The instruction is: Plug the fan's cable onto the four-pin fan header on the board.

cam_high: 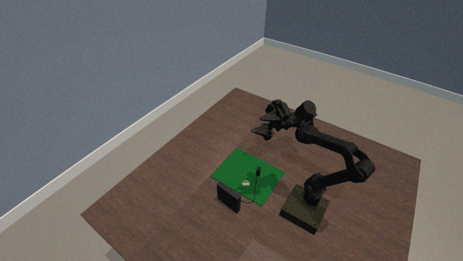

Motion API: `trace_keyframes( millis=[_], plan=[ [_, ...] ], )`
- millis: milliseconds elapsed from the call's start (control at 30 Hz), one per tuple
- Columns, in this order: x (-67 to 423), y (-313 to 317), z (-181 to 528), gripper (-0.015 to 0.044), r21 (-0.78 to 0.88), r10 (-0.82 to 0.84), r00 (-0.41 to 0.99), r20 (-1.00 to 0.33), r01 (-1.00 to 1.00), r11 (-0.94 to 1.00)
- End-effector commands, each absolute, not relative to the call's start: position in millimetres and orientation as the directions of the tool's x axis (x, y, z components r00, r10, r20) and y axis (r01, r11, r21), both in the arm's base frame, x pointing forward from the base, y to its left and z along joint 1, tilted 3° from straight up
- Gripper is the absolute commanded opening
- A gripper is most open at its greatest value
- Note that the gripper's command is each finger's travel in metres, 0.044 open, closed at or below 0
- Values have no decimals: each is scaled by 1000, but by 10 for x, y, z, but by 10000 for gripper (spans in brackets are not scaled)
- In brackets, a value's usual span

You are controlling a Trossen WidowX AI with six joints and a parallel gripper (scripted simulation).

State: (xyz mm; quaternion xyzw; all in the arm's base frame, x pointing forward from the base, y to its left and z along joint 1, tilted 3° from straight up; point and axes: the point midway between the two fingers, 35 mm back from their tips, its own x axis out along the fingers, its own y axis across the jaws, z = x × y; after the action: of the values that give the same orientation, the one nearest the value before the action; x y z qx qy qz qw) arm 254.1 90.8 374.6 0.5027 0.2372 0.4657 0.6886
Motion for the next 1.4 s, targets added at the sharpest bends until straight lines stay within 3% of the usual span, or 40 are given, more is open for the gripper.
trace_keyframes(
  millis=[0,100,200,333,533,733,967,1133,1367],
  plan=[
    [2541,908,3746,426,913,880,454,142,-403,61],
    [2654,880,3743,440,931,862,487,143,-363,51],
    [3116,755,3625,440,984,774,627,91,-175,26],
    [3610,587,3217,440,992,634,765,-116,121,37],
    [3818,447,2710,440,913,500,775,-386,398,88],
    [3768,303,2177,440,729,350,650,-674,662,175],
    [3372,91,1680,440,337,127,312,-941,885,320],
    [3008,-69,1560,440,17,-39,37,-999,909,417],
    [2994,-75,1559,440,4,-46,26,-999,907,421]
  ],
)
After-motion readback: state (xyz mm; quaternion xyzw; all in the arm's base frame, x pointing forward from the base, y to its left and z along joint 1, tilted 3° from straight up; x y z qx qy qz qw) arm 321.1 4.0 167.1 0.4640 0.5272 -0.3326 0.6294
